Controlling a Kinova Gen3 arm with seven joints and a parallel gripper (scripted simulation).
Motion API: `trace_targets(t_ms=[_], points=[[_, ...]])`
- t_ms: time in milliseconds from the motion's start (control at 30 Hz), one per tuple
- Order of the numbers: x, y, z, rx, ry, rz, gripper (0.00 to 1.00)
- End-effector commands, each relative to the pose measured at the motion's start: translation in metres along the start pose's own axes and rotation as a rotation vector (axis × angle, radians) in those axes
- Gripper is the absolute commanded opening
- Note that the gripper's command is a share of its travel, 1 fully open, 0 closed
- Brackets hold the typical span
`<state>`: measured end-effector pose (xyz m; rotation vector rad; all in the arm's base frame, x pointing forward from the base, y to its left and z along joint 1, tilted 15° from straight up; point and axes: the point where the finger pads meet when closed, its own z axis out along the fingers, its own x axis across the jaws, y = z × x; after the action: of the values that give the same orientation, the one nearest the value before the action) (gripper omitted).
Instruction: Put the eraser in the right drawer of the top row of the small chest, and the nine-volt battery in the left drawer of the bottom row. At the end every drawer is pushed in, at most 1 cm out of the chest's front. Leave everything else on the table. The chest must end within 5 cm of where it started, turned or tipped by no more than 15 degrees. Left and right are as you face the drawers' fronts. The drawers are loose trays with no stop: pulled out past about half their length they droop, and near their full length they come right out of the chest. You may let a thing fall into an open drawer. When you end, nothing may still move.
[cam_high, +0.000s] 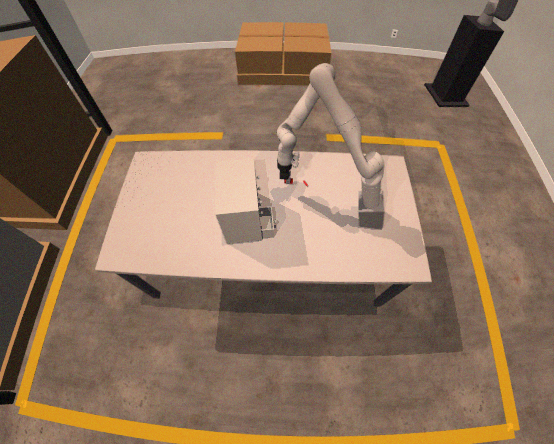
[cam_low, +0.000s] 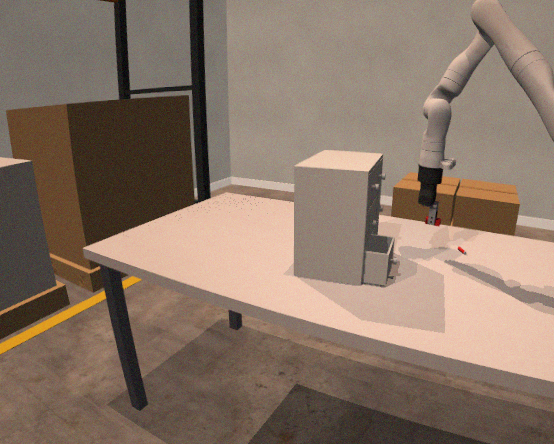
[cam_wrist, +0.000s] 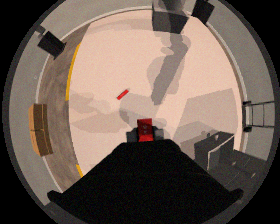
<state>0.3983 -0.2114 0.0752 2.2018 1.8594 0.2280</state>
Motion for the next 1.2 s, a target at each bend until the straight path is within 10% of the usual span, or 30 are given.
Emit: trace_targets(t_ms=[0,1167], points=[[-0.023,0.002,0.003,0.014,0.010,-0.025,0.51],[-0.058,0.013,-0.008,0.017,0.014,-0.167,0.51]])
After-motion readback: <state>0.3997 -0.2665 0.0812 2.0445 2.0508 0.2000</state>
